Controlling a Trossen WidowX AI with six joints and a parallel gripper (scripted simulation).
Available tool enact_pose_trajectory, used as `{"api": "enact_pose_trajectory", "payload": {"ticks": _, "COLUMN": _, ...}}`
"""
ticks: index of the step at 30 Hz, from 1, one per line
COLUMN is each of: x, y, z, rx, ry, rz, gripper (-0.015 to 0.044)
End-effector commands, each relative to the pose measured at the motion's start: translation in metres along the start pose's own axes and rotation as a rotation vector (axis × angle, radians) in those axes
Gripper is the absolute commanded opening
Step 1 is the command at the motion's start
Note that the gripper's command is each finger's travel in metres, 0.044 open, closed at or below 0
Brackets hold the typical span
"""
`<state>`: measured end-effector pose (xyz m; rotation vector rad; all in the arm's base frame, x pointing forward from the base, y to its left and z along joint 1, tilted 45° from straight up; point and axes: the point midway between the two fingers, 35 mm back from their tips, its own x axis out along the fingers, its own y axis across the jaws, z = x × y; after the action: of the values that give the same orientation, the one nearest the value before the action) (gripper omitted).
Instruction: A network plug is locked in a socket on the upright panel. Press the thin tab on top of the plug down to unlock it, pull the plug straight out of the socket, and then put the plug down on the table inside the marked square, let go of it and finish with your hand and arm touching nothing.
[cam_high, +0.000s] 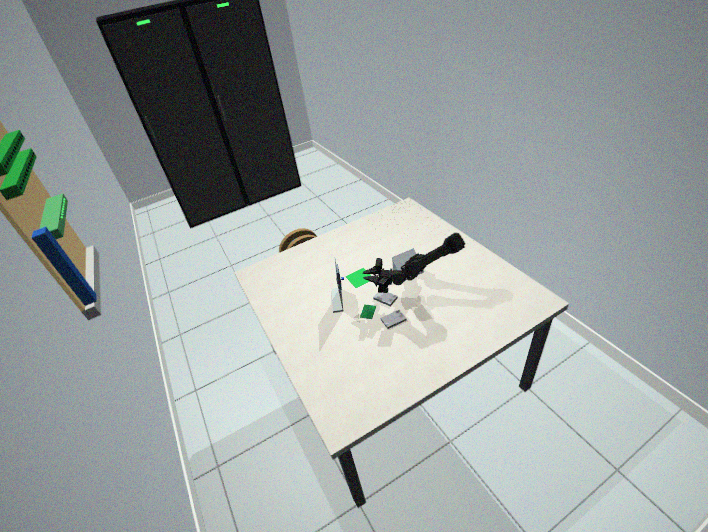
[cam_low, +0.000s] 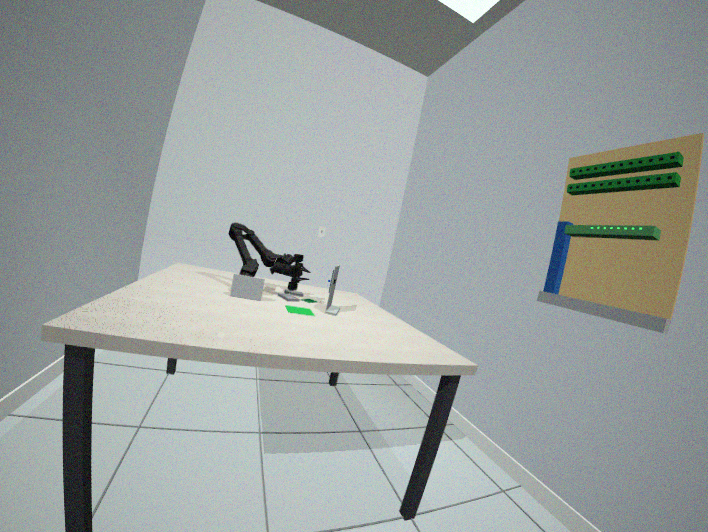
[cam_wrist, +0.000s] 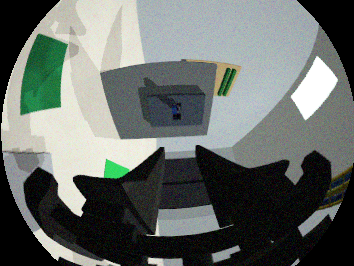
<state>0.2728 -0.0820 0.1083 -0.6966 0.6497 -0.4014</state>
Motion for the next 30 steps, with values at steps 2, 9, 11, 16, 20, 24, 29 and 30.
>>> {"api": "enact_pose_trajectory", "payload": {"ticks": 2, "x": 0.011, "y": 0.000, "z": 0.005, "rx": -0.004, "ry": -0.002, "rz": 0.001, "gripper": 0.0156}}
{"api": "enact_pose_trajectory", "payload": {"ticks": 9, "x": 0.029, "y": 0.000, "z": 0.010, "rx": -0.004, "ry": -0.002, "rz": 0.001, "gripper": 0.0156}}
{"api": "enact_pose_trajectory", "payload": {"ticks": 11, "x": 0.034, "y": 0.000, "z": 0.011, "rx": -0.004, "ry": -0.003, "rz": 0.000, "gripper": 0.0156}}
{"api": "enact_pose_trajectory", "payload": {"ticks": 16, "x": 0.047, "y": 0.000, "z": 0.012, "rx": -0.004, "ry": -0.004, "rz": -0.001, "gripper": 0.0156}}
{"api": "enact_pose_trajectory", "payload": {"ticks": 20, "x": 0.050, "y": 0.000, "z": 0.013, "rx": -0.004, "ry": -0.004, "rz": -0.001, "gripper": 0.0156}}
{"api": "enact_pose_trajectory", "payload": {"ticks": 24, "x": 0.054, "y": 0.000, "z": 0.014, "rx": -0.004, "ry": -0.004, "rz": -0.001, "gripper": 0.0156}}
{"api": "enact_pose_trajectory", "payload": {"ticks": 29, "x": 0.059, "y": 0.000, "z": 0.016, "rx": -0.004, "ry": -0.004, "rz": -0.001, "gripper": 0.0156}}
{"api": "enact_pose_trajectory", "payload": {"ticks": 30, "x": 0.060, "y": 0.000, "z": 0.017, "rx": -0.004, "ry": -0.004, "rz": -0.001, "gripper": 0.0156}}
